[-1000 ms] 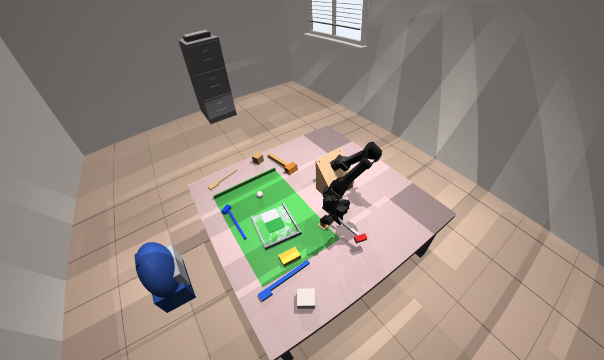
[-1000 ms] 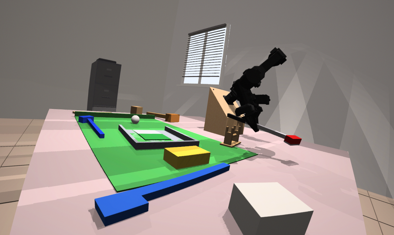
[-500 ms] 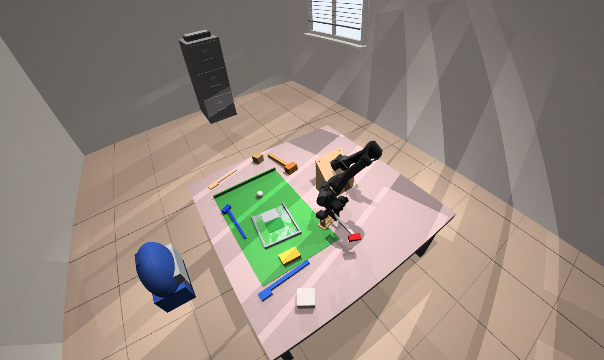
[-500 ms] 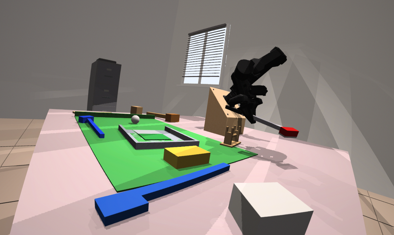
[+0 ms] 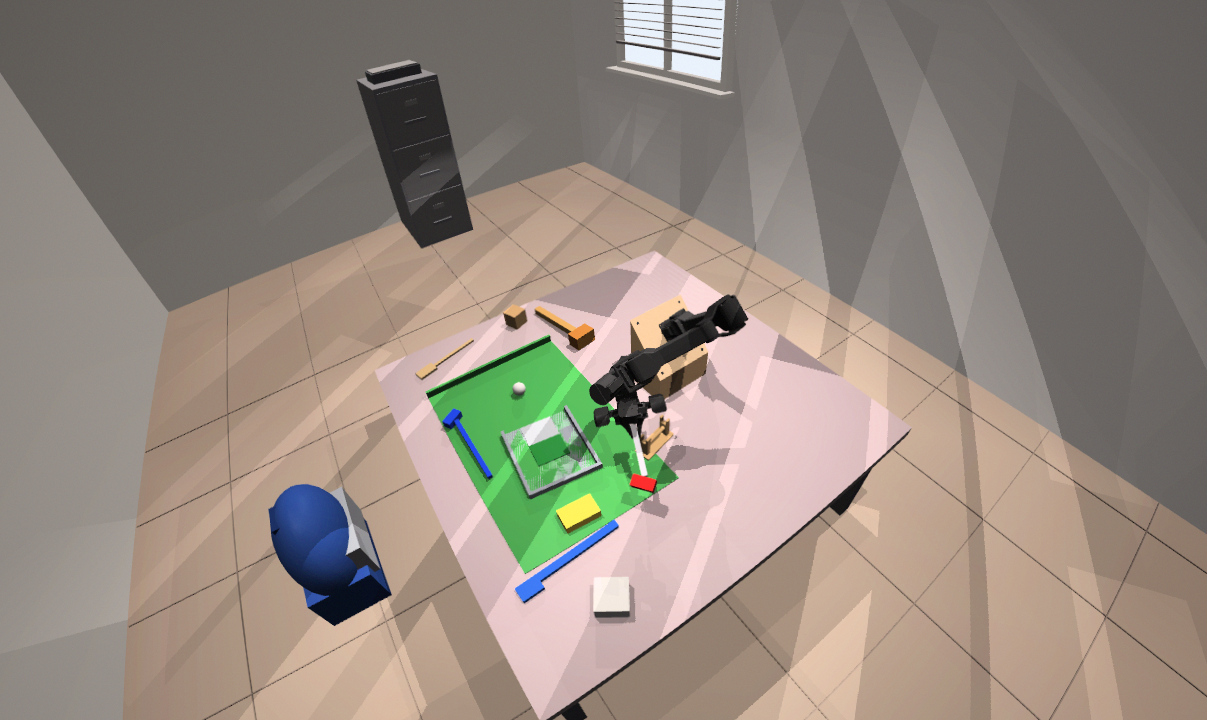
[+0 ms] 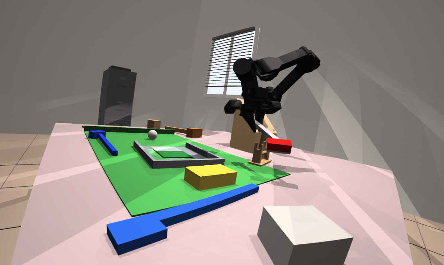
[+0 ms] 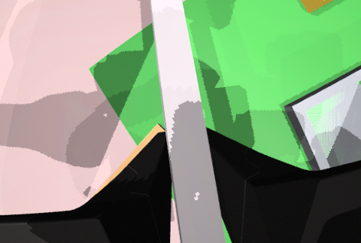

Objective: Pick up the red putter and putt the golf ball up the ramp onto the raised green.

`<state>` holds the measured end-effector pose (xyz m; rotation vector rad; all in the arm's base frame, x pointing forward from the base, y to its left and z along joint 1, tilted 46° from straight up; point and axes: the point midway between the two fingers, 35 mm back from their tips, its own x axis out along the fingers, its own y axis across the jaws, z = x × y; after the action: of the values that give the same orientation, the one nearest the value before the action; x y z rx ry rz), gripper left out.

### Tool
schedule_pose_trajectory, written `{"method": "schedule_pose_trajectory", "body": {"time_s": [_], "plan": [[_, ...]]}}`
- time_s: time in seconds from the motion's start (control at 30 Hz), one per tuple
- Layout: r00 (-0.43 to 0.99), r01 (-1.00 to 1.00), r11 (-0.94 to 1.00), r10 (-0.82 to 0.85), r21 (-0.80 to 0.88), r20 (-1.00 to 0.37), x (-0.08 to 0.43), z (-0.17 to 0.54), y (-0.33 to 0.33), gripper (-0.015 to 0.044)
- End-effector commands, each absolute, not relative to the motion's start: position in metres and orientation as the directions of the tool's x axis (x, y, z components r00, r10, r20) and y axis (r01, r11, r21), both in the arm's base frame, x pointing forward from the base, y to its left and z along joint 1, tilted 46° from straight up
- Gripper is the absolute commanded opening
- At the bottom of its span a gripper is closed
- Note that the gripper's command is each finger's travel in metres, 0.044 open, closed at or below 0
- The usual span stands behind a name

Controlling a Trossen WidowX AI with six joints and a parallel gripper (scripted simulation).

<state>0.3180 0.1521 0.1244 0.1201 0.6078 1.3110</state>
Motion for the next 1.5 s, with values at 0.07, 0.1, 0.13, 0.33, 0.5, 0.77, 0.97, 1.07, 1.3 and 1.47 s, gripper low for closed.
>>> {"method": "schedule_pose_trajectory", "body": {"time_s": [0.07, 0.1, 0.13, 0.33, 0.5, 0.77, 0.97, 1.07, 1.3, 1.47], "plan": [[0.177, -0.743, 0.37, 0.913, 0.558, -0.369, 0.34, 0.108, 0.121, 0.0], [0.185, -0.717, 0.384, 0.91, 0.582, -0.372, 0.343, 0.104, 0.116, 0.0], [0.193, -0.689, 0.397, 0.907, 0.606, -0.375, 0.346, 0.101, 0.11, 0.0], [0.239, -0.513, 0.467, 0.884, 0.721, -0.402, 0.361, 0.078, 0.074, 0.0], [0.269, -0.35, 0.502, 0.863, 0.791, -0.428, 0.369, 0.058, 0.044, 0.0], [0.306, -0.077, 0.49, 0.841, 0.868, -0.447, 0.377, 0.029, -0.002, 0.0], [0.332, 0.116, 0.435, 0.831, 0.893, -0.447, 0.378, 0.008, -0.035, 0.0], [0.344, 0.205, 0.394, 0.828, 0.896, -0.443, 0.377, -0.002, -0.051, 0.0], [0.367, 0.408, 0.27, 0.826, 0.872, -0.428, 0.372, -0.024, -0.083, 0.0], [0.383, 0.541, 0.162, 0.826, 0.825, -0.413, 0.366, -0.041, -0.104, 0.0]]}}
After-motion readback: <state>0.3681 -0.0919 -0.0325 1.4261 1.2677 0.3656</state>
